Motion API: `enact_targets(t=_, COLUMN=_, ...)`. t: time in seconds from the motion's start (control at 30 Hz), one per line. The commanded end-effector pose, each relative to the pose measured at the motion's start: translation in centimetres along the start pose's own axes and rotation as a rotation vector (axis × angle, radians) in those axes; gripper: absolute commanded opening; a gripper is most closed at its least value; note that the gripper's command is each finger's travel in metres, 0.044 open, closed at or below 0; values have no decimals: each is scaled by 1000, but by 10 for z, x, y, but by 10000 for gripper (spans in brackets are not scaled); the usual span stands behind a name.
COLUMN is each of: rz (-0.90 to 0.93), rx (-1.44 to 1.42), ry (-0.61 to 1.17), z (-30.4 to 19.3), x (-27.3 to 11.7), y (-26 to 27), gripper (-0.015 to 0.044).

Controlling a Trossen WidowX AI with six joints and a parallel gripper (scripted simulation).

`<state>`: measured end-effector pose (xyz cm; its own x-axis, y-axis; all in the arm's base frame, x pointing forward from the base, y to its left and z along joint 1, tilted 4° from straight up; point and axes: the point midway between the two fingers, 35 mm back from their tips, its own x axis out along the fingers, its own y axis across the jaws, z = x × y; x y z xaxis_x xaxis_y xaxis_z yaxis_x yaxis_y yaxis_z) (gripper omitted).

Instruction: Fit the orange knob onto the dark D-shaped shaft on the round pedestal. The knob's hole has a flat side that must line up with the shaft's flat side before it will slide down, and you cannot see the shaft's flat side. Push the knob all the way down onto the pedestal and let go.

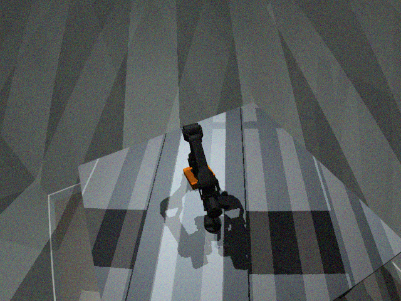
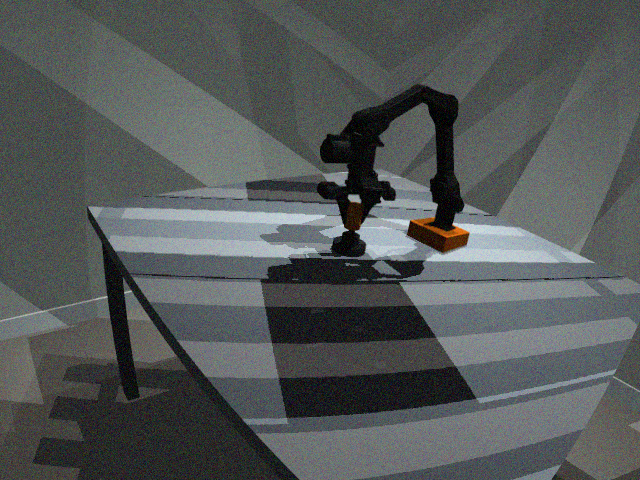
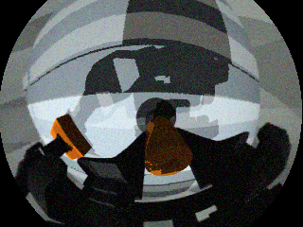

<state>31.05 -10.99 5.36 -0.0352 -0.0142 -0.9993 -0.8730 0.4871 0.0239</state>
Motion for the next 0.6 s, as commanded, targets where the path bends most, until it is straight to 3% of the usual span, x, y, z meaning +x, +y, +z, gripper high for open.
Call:
enact_targets(t=0.0, rz=-3, rx=-6, ry=1, z=0, x=1, y=-1, gripper=0)
enact_targets(t=0.57, rz=-3, rx=-32, ry=1, z=-1, x=-3, y=3, gripper=0)
